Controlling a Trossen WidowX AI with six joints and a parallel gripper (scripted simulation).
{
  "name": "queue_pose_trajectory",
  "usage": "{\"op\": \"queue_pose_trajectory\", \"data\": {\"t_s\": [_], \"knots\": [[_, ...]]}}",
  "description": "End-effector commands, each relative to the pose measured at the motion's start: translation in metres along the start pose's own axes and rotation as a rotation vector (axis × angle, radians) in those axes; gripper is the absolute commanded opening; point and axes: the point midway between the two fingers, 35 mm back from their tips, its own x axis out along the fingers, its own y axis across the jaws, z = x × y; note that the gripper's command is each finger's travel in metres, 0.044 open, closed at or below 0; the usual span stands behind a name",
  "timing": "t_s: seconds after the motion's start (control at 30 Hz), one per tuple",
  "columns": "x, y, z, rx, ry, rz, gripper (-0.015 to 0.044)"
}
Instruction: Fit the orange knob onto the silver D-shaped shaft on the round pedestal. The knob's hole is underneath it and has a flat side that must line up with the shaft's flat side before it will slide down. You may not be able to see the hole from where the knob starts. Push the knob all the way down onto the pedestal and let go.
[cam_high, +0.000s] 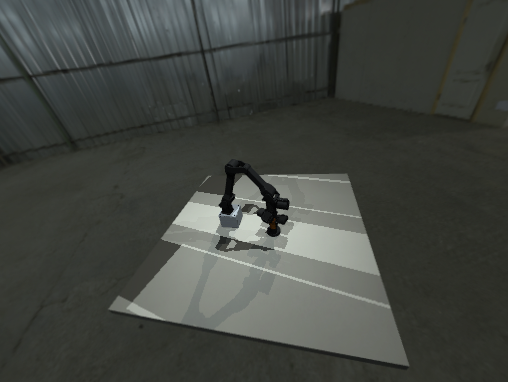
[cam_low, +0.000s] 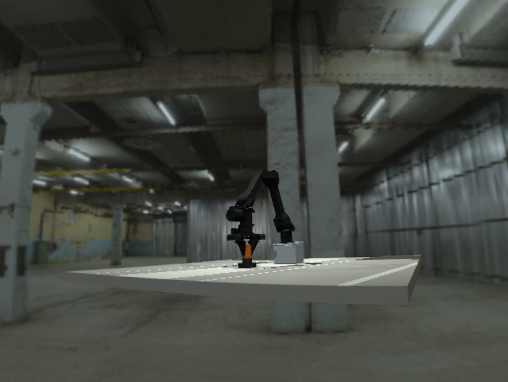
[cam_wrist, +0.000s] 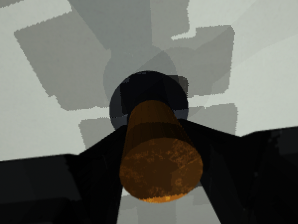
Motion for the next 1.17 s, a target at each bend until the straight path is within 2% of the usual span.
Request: {"op": "queue_pose_trajectory", "data": {"t_s": [0.0, 0.37, 0.57, 0.77, 1.13], "knots": [[0.000, 0.000, 0.000, 0.000, 0.000, 0.000, 0.0157], [0.000, 0.000, 0.000, 0.000, 0.000, 0.000, 0.0440], [-0.003, 0.001, 0.000, 0.000, 0.000, 0.000, 0.0440], [-0.094, 0.001, 0.000, 0.000, 0.000, 0.001, 0.0440], [-0.097, 0.006, -0.001, 0.000, 0.000, 0.001, 0.0440]]}}
